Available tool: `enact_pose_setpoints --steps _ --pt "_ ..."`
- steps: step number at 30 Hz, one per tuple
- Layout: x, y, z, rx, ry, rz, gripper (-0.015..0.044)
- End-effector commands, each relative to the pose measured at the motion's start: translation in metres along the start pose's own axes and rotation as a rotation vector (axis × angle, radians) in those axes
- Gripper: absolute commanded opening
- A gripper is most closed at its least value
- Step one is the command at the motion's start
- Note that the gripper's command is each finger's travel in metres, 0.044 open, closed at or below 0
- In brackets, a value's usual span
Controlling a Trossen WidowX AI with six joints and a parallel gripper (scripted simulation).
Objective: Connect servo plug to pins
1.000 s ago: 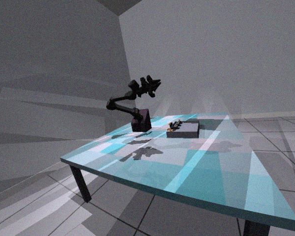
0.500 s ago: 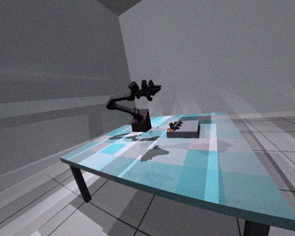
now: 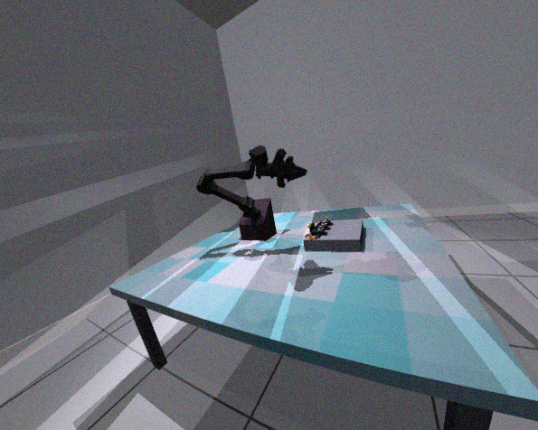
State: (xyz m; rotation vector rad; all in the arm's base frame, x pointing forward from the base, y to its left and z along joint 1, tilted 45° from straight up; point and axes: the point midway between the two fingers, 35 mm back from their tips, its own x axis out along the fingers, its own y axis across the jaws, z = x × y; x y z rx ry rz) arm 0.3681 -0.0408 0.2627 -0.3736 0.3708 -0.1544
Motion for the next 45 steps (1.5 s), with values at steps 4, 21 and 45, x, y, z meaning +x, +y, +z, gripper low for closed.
enact_pose_setpoints --steps 4,21,45 --pt "0.023 -0.005 -0.025 -0.165 0.173 -0.021 0.0115" --pt "0.06 -0.015 -0.082 -0.541 0.545 0.03 0.0115" --pt "0.085 -0.032 -0.162 -1.087 1.035 0.316 0.0115"
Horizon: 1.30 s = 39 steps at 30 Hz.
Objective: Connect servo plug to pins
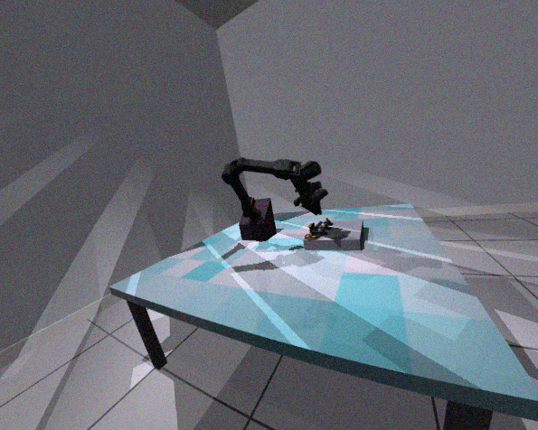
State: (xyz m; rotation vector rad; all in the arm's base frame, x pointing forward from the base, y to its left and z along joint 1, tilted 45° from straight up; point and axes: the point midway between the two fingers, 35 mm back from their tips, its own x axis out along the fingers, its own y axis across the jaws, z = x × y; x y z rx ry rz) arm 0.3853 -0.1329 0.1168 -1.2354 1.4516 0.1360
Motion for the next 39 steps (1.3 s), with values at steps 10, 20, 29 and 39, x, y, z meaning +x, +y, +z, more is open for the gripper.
enact_pose_setpoints --steps 10,20,29,39 --pt "0.039 0.016 -0.014 -0.384 0.199 0.182 0.0115" --pt "0.055 0.023 -0.021 -0.572 0.271 0.281 0.0115" --pt "0.072 0.026 -0.027 -0.572 0.271 0.281 0.0115" --pt "0.082 0.028 -0.03 -0.572 0.272 0.281 0.0115"
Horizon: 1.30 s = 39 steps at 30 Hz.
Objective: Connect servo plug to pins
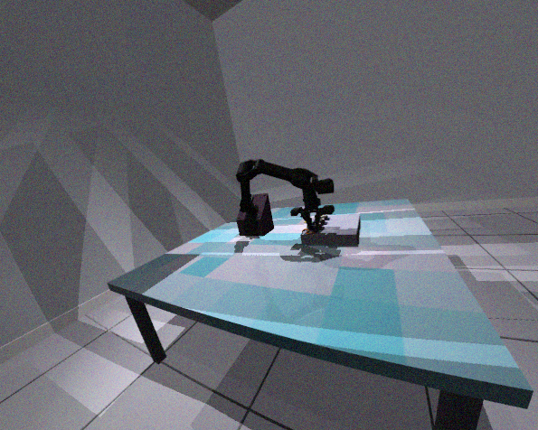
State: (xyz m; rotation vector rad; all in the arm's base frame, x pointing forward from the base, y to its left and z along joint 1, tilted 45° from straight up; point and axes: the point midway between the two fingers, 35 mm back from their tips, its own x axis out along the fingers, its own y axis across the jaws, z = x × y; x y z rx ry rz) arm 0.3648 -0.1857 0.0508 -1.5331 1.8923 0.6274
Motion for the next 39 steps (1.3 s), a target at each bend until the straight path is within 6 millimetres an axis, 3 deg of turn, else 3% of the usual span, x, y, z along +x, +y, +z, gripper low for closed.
enact_pose_setpoints --steps 1,9,12,18,22,28,33,39 --pt "0.006 0.0 -0.001 -0.005 0.006 0.002 0.0115" --pt "0.016 0.001 -0.001 -0.005 0.007 0.002 0.0115" --pt "0.016 0.001 -0.001 -0.005 0.007 0.002 0.0036" --pt "0.015 0.0 -0.001 -0.005 0.007 0.002 0.0" --pt "-0.001 -0.001 0.0 -0.005 0.005 0.002 0.0" --pt "-0.041 0.0 0.0 -0.005 0.004 0.002 0.0" --pt "-0.043 0.001 0.001 0.009 0.004 0.002 0.0" --pt "-0.044 0.012 0.013 0.144 0.0 0.002 0.0"
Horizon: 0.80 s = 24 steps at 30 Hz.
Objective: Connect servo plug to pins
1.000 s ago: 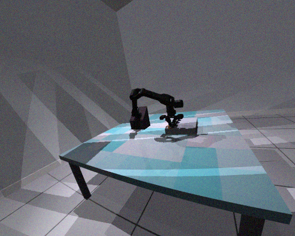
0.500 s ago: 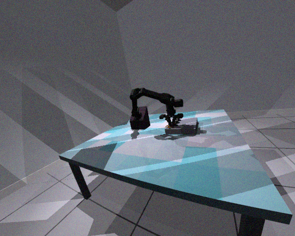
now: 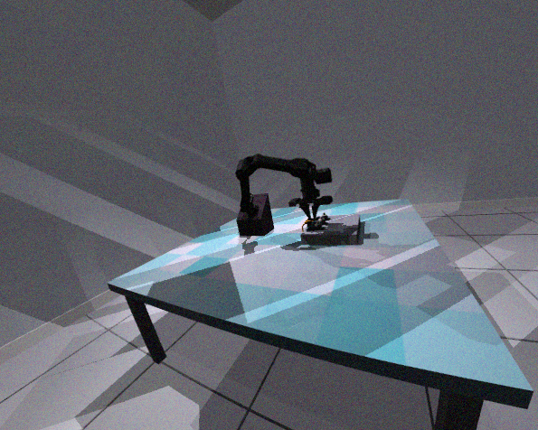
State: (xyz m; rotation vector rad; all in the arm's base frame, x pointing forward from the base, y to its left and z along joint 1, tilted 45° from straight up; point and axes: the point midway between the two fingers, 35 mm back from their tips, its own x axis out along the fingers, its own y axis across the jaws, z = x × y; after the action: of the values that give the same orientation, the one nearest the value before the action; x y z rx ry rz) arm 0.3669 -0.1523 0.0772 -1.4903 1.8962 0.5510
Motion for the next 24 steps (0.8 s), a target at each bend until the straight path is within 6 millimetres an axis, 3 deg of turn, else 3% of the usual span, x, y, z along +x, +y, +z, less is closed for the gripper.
enact_pose_setpoints --steps 1,24 --pt "-0.003 0.01 0.009 0.099 -0.004 0.003 0.0" --pt "-0.006 0.07 0.051 0.735 -0.009 0.009 0.0"
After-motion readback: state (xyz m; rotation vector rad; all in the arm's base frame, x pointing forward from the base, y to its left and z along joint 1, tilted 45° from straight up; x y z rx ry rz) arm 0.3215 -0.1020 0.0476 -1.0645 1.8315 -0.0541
